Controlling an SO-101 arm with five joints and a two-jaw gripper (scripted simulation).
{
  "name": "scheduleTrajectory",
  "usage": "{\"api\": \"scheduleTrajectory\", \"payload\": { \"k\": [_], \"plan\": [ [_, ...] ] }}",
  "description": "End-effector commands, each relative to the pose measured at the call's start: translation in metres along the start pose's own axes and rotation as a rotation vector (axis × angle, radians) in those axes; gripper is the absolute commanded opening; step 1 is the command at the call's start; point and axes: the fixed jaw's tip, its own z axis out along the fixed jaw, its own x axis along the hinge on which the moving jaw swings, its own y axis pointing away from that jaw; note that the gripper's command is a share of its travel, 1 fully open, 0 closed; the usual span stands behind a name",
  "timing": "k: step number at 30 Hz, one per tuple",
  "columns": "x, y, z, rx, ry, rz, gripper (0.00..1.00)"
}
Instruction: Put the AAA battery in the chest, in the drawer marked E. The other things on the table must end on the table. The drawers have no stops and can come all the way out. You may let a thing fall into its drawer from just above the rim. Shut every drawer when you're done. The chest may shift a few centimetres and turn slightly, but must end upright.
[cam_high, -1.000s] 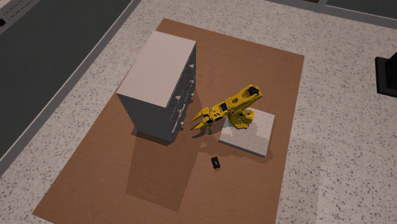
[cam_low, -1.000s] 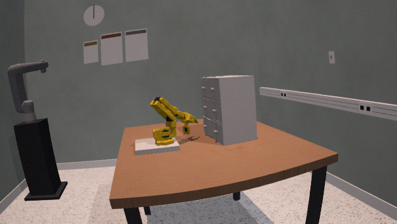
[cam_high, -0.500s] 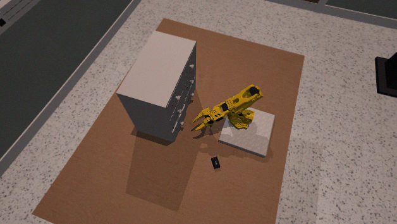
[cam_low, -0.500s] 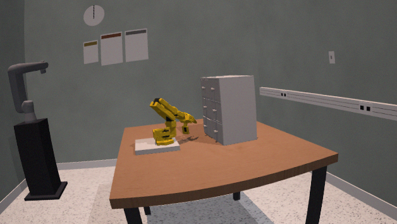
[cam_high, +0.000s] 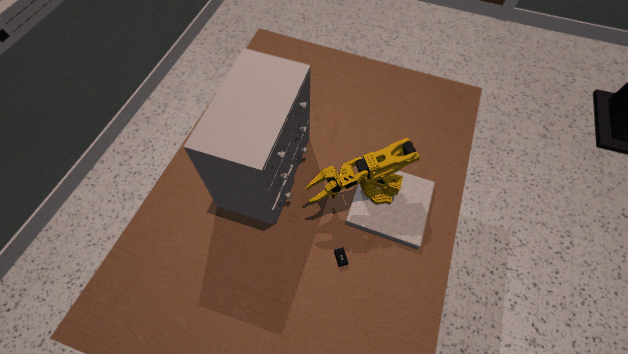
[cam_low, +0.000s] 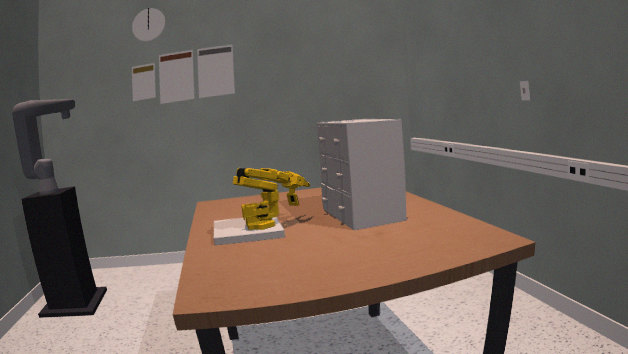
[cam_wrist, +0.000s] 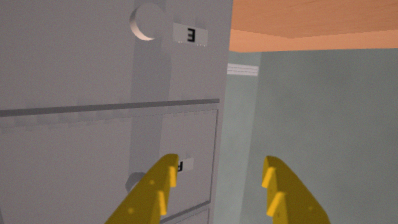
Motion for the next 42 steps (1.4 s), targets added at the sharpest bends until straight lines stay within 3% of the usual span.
{"api": "scheduleTrajectory", "payload": {
  "k": [1, 16, 31, 33, 34, 42],
  "plan": [
    [-0.003, -0.002, -0.005, 0.01, -0.005, -0.011, 0.21],
    [-0.003, -0.002, -0.005, 0.01, -0.005, -0.011, 0.21],
    [-0.008, 0.008, 0.015, -0.032, 0.018, 0.01, 0.21],
    [-0.008, 0.008, 0.015, -0.032, 0.018, 0.01, 0.21],
    [0.003, 0.0, -0.004, 0.001, 0.022, 0.001, 0.21],
    [0.003, 0.0, -0.004, 0.001, 0.022, 0.001, 0.21]
  ]
}}
